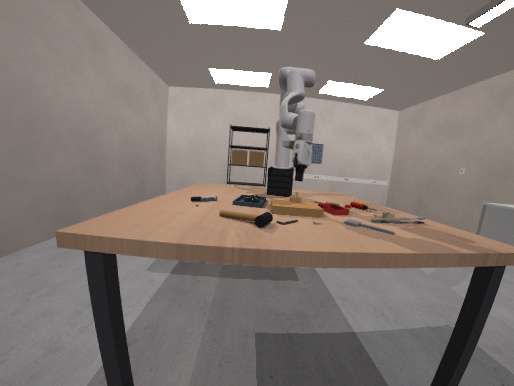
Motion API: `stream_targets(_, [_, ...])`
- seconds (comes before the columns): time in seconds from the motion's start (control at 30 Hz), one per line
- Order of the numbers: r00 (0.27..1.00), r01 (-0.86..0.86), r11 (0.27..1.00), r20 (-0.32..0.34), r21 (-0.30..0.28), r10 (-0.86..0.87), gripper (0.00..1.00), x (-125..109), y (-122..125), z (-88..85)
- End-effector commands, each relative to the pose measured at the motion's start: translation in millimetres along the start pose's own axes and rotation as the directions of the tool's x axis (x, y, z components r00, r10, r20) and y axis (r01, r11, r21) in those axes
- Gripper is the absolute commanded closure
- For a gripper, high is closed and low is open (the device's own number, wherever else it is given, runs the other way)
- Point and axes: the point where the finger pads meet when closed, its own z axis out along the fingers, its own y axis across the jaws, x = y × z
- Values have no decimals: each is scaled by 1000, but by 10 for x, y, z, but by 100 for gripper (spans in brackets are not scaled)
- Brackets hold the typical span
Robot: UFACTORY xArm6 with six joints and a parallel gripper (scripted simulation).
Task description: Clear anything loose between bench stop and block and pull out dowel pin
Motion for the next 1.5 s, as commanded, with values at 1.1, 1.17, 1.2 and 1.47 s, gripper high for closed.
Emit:
stream_targets(1.1, [152, 988, 152, 27, 12, -988, 100, -3, -17, -7])
stream_targets(1.17, [87, 996, 87, 26, 14, -996, 100, -3, -18, -6])
stream_targets(1.2, [56, 998, 56, 25, 14, -998, 100, -3, -18, -6])
stream_targets(1.47, [-113, 994, -112, 22, 18, -993, 100, -2, -18, -6])
